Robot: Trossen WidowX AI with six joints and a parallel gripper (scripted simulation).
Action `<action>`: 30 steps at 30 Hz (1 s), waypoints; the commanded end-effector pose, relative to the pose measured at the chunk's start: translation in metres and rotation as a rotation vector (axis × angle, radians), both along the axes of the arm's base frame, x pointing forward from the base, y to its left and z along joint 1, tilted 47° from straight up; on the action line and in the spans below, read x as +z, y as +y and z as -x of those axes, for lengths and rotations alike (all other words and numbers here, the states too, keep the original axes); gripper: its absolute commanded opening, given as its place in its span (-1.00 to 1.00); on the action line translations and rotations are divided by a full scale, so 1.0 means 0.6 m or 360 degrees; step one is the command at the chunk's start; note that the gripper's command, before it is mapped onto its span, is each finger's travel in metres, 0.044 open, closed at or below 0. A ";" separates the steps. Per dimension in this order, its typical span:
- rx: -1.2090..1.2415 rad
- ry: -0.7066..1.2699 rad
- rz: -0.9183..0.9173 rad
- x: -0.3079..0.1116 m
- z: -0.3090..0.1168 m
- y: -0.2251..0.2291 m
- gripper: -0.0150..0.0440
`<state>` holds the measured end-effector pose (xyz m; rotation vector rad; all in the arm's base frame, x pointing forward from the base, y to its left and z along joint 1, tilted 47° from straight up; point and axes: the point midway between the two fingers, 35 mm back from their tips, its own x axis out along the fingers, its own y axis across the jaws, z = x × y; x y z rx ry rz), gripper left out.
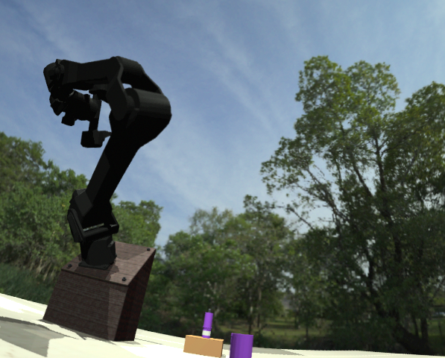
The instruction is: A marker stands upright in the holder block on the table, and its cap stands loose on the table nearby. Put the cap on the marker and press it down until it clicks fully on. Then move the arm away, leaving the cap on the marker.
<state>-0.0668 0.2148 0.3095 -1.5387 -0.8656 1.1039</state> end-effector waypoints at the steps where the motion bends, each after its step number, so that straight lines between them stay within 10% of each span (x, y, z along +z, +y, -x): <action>1: -0.0010 0.0002 0.0003 -0.001 -0.002 0.001 0.78; 6: -0.0280 0.0080 0.0077 -0.026 -0.051 0.037 0.35; 30: -0.2198 0.0744 -0.0025 -0.167 -0.449 -0.007 0.35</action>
